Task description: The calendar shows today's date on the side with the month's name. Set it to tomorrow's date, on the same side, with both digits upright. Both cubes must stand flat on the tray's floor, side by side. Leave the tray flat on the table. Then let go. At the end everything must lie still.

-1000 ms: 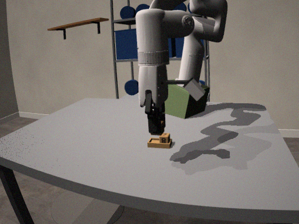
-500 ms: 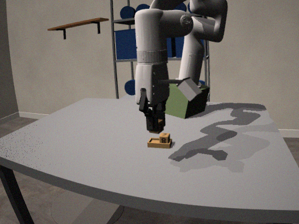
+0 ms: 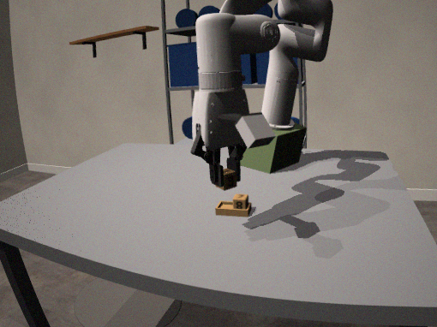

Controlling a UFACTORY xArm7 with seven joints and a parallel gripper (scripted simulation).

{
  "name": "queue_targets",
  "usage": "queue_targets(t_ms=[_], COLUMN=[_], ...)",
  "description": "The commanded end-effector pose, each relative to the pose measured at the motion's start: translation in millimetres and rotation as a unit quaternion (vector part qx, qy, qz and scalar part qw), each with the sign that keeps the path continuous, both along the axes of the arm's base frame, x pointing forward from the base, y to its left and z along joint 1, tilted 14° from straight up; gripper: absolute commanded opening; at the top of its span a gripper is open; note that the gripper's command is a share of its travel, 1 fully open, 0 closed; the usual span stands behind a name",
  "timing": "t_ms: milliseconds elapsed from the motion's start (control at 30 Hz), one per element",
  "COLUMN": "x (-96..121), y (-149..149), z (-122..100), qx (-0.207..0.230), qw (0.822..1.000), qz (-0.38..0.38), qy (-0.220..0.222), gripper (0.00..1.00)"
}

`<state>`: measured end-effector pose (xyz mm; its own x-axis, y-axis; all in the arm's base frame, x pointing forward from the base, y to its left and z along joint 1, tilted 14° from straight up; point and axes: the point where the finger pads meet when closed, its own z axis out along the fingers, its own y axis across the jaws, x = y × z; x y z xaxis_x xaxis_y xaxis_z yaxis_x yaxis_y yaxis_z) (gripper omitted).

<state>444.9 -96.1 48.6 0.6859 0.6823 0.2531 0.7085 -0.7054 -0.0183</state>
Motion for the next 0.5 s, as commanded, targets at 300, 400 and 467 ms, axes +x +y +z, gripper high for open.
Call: queue_targets(t_ms=[300, 400, 467], x=[-16.7, -20.6, -22.0], y=[-7.0, -8.2, -8.6], z=[-0.1, -0.5, -0.6], qx=[0.025, 0.032, 0.035], qw=[0.978, 0.967, 0.963], qz=[-0.205, -0.248, -0.263], qy=[0.042, 0.05, 0.053], gripper=[0.27, 0.27, 0.27])
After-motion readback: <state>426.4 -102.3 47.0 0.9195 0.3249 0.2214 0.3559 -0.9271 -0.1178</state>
